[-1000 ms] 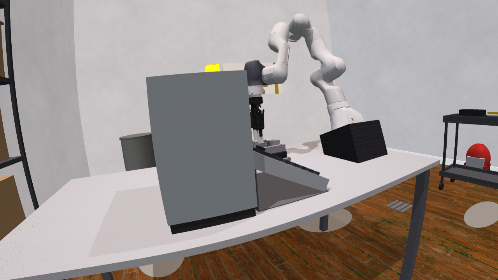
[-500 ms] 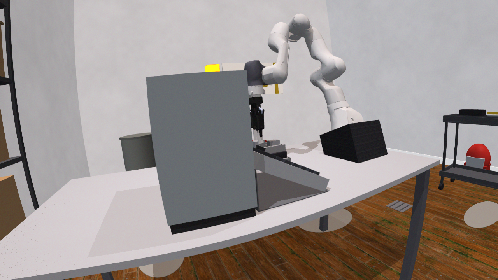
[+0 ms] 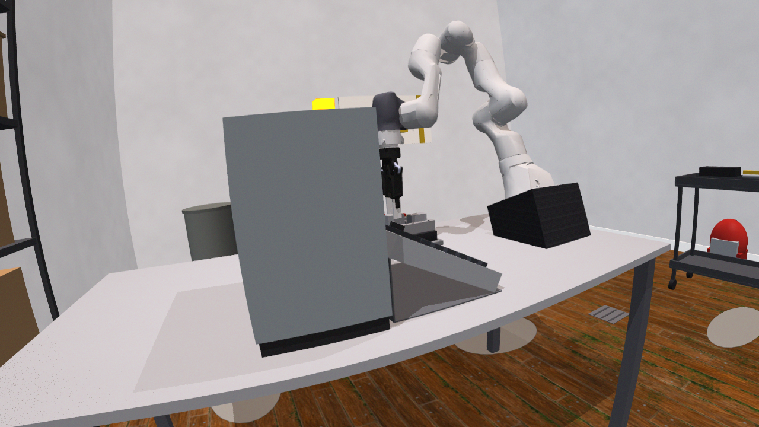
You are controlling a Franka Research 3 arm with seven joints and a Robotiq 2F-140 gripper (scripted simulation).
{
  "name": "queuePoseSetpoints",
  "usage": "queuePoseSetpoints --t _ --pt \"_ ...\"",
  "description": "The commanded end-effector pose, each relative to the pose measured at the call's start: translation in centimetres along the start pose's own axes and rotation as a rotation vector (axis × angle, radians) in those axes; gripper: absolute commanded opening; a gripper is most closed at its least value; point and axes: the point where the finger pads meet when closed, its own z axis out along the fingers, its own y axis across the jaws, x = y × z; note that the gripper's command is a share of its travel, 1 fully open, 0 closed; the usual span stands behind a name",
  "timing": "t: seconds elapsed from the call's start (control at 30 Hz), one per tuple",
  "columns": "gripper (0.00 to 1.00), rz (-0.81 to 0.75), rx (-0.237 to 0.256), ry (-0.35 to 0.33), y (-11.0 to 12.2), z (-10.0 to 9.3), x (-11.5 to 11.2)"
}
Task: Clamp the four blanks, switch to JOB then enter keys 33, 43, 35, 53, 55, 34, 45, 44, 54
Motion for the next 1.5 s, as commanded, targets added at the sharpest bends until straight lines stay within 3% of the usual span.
queuePoseSetpoints --t 0.0,1.47 --pt "0.00 0.005 0.000 -0.007 -0.10 -0.09 -0.27" --pt "0.00 0.008 0.000 -0.007 -0.12 0.83 -0.33"
